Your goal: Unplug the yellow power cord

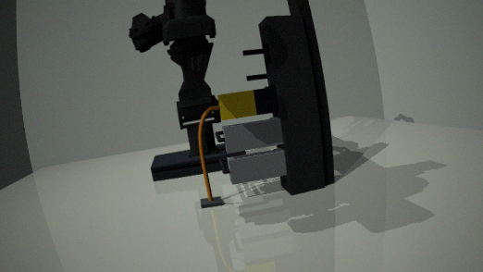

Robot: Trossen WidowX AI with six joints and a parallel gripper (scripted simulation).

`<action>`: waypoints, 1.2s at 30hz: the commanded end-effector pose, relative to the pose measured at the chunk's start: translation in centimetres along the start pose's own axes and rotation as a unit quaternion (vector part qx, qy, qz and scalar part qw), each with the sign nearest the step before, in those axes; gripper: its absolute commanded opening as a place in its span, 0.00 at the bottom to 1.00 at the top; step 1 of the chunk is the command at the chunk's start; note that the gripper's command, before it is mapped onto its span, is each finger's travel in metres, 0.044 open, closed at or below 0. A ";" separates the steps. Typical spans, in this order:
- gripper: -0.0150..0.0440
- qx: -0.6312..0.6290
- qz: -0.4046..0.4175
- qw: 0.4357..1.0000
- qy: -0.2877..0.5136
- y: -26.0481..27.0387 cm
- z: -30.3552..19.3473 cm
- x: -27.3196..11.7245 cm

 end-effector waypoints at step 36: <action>0.53 0.002 0.002 1.000 0.005 -0.3 -4.4 0.6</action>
Point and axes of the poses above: the point midway between the two fingers, 35 mm back from their tips, its own x axis out along the fingers, its own y axis across the jaws, z = x × y, the point moved 1 cm from there along -x, back along the fingers, and after that the axes turned 7 degrees about x, right-handed, at the moved point
